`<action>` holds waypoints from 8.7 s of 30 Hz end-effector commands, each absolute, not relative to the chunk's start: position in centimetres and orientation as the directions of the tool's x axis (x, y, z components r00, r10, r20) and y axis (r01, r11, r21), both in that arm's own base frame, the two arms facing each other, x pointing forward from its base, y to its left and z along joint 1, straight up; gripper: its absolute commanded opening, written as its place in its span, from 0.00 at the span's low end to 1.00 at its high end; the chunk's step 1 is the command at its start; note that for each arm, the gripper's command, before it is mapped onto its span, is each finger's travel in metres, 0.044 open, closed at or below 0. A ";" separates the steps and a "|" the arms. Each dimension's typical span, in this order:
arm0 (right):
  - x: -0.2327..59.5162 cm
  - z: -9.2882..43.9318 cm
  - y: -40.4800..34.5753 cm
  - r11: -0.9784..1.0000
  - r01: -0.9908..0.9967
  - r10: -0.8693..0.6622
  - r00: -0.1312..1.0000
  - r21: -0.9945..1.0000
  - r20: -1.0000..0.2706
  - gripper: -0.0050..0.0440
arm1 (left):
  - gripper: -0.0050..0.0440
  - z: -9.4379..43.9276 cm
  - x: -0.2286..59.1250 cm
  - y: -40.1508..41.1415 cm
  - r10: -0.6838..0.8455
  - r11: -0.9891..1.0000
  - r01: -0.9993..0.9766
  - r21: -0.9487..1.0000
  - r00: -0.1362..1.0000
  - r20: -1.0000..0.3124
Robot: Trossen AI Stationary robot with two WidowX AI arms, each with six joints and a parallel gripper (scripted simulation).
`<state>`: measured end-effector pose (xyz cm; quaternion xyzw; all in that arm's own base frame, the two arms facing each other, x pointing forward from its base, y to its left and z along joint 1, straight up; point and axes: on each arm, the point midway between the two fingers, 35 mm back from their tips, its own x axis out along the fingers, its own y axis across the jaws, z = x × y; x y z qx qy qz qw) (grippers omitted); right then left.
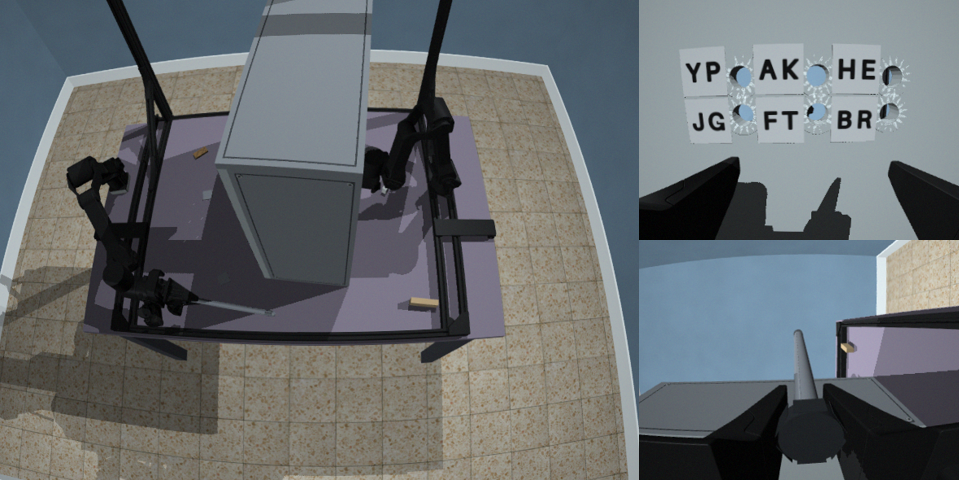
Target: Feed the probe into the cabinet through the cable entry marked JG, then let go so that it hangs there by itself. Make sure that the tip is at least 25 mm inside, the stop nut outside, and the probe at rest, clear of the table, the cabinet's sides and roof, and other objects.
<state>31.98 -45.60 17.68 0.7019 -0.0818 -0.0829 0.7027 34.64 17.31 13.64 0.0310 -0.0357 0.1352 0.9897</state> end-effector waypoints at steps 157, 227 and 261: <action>30.0 15.5 -27.7 0.131 0.185 -0.504 0.858 0.974 -0.095 0.10 | 1.00 31.1 23.4 13.6 0.249 0.963 -0.269 0.000 0.893 -0.375; 29.8 16.7 -12.0 0.000 0.000 -0.196 0.981 1.000 0.000 0.10 | 1.00 31.1 23.4 13.6 0.249 0.963 -0.269 0.000 0.893 -0.375; 31.8 16.7 -12.4 0.002 0.007 -0.203 0.979 1.000 -0.007 0.10 | 1.00 31.1 23.4 13.6 0.249 0.963 -0.269 0.000 0.893 -0.375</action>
